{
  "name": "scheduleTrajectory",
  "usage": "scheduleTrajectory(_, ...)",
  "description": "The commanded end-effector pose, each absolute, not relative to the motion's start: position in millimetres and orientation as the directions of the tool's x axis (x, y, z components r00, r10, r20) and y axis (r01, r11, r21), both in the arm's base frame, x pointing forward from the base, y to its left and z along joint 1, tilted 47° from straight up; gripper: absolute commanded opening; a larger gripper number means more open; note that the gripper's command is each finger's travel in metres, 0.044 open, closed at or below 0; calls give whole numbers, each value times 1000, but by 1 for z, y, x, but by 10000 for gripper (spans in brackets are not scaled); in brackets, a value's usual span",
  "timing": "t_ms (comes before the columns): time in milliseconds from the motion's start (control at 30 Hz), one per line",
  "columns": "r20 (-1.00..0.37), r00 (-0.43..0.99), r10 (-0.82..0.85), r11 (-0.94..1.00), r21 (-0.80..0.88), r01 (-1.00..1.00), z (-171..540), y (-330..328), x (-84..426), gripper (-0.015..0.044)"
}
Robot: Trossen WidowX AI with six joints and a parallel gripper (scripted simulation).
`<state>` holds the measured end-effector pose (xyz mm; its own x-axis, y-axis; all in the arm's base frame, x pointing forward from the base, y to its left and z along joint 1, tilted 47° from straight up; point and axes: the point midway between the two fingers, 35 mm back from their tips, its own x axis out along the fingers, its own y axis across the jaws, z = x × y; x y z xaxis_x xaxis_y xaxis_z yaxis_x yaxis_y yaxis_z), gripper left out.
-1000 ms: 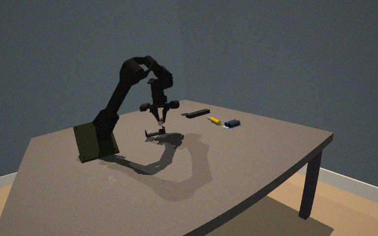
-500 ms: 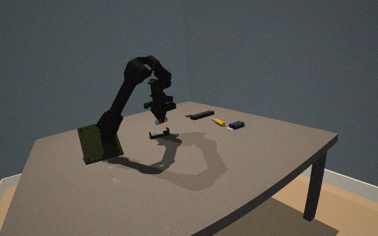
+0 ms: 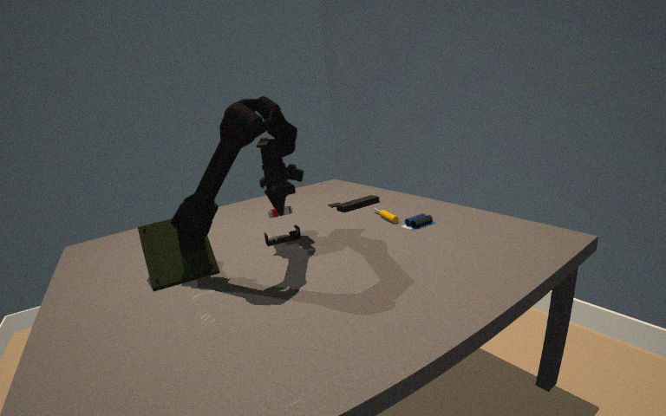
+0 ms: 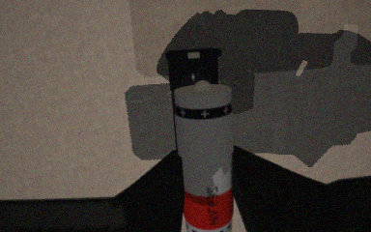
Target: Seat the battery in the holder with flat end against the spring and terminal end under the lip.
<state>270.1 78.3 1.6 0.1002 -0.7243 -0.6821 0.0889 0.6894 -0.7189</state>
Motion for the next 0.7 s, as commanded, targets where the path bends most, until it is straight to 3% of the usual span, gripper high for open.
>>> scheduleTrajectory(0,-683,104,-723,691,-715,104,0,78,269,75)
scheduleTrajectory(667,-652,325,-685,708,-702,84,-24,52,279,75)
